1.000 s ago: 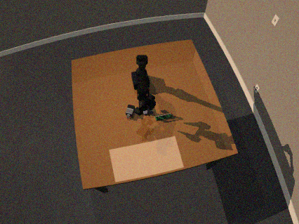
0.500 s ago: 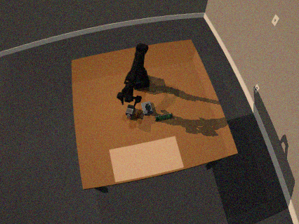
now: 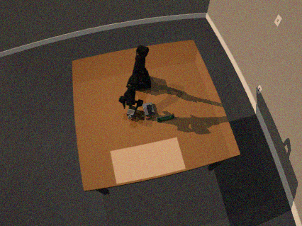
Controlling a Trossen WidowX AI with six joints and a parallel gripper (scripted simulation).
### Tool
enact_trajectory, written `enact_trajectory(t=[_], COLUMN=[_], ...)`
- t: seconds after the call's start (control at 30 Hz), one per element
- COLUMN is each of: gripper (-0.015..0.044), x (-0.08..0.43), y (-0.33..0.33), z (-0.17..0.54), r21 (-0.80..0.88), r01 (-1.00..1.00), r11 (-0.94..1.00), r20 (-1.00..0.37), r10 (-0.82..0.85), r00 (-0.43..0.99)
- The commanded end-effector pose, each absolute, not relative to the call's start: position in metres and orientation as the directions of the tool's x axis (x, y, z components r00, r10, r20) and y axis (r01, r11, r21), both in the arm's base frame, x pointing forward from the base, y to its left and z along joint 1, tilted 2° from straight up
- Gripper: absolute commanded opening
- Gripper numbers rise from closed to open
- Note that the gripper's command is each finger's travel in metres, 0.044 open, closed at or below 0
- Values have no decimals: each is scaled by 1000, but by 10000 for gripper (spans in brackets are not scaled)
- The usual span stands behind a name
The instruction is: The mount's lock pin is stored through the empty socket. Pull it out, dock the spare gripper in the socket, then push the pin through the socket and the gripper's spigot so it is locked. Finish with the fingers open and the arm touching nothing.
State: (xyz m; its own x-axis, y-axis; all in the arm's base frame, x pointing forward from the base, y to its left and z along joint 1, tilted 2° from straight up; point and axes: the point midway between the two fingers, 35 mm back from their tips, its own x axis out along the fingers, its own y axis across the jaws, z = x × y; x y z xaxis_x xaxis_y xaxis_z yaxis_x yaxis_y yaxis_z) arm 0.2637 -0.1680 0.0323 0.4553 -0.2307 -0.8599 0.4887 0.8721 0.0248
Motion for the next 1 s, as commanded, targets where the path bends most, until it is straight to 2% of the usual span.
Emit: enact_trajectory(t=[0.0,0.97], gripper=[440,440], x=[260,262], y=[-165,-164], z=[10,-34], r21=[23,23], r01=[494,494], r11=[869,869], r20=[-867,-867], r10=[-229,-229], r00=[442,442])
